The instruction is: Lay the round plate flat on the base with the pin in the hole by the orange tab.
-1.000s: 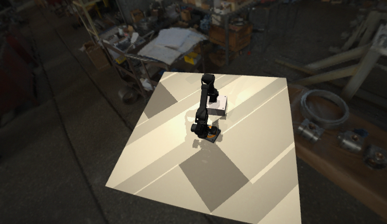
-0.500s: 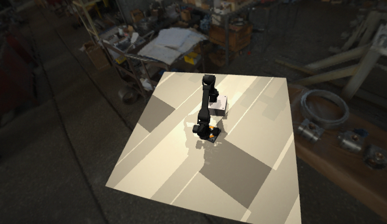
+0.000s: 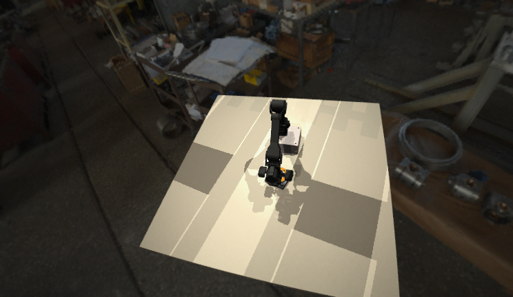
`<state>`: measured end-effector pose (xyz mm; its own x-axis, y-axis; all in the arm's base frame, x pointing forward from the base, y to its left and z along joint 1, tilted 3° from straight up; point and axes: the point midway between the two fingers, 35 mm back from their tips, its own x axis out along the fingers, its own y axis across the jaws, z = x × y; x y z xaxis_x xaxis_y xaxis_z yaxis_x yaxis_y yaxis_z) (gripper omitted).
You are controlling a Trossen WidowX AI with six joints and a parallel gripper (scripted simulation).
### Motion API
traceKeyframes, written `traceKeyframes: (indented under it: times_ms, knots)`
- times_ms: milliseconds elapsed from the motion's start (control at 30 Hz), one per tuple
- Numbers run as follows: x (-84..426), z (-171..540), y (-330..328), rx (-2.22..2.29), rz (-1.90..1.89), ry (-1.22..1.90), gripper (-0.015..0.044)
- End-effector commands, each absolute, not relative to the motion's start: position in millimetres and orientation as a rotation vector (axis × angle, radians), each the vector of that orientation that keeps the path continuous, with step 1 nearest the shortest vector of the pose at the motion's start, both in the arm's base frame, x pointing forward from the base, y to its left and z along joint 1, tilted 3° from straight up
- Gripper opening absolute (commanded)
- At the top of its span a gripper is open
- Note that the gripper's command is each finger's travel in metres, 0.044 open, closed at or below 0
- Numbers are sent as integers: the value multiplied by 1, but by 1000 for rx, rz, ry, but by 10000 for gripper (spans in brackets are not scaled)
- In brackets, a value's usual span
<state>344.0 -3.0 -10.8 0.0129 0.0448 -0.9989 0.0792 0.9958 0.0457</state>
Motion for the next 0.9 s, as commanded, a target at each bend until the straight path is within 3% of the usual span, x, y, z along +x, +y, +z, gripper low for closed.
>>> traceKeyframes:
  times_ms: [0,867]
  knots:
    - [345,-9,5,102,-20,1559,0]
    - [328,-7,37,104,-18,1560,0]
